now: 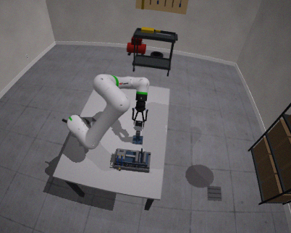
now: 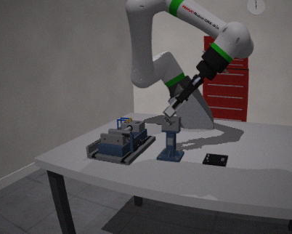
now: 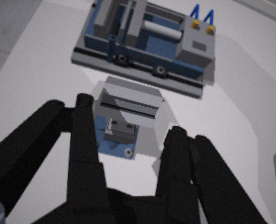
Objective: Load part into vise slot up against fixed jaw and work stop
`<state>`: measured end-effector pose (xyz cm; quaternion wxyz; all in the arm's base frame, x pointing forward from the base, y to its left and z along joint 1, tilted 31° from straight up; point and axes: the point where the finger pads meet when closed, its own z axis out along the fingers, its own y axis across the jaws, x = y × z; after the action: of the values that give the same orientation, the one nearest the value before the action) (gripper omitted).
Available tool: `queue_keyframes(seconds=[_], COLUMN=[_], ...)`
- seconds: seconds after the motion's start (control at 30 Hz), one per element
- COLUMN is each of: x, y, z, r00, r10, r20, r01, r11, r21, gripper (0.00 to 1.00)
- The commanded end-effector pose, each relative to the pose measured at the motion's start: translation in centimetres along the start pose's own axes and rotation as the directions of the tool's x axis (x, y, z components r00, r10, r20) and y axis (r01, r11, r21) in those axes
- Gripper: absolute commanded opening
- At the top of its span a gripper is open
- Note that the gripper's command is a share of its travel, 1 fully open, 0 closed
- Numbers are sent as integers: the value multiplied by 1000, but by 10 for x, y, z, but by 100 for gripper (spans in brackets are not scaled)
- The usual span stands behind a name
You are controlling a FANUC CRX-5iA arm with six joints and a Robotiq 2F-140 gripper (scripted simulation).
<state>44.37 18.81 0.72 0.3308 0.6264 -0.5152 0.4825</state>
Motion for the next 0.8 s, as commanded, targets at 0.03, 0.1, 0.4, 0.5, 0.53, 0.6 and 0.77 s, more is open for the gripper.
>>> queue_keyframes(seconds=[0.03,0.1,0.4,0.5,0.53,0.6,0.77], x=[1,1,3,3,4,4,5], y=[0,0,0,0,0,0,0], z=[0,0,0,0,0,0,0], r00=[1000,999,995,991,989,986,980], r10=[0,0,0,0,0,0,0], r20=[26,42,105,135,145,166,199], r01=[0,0,0,0,0,0,0], r11=[1000,1000,1000,1000,1000,1000,1000], r21=[0,0,0,0,0,0,0], gripper=[0,0,0,0,0,0,0])
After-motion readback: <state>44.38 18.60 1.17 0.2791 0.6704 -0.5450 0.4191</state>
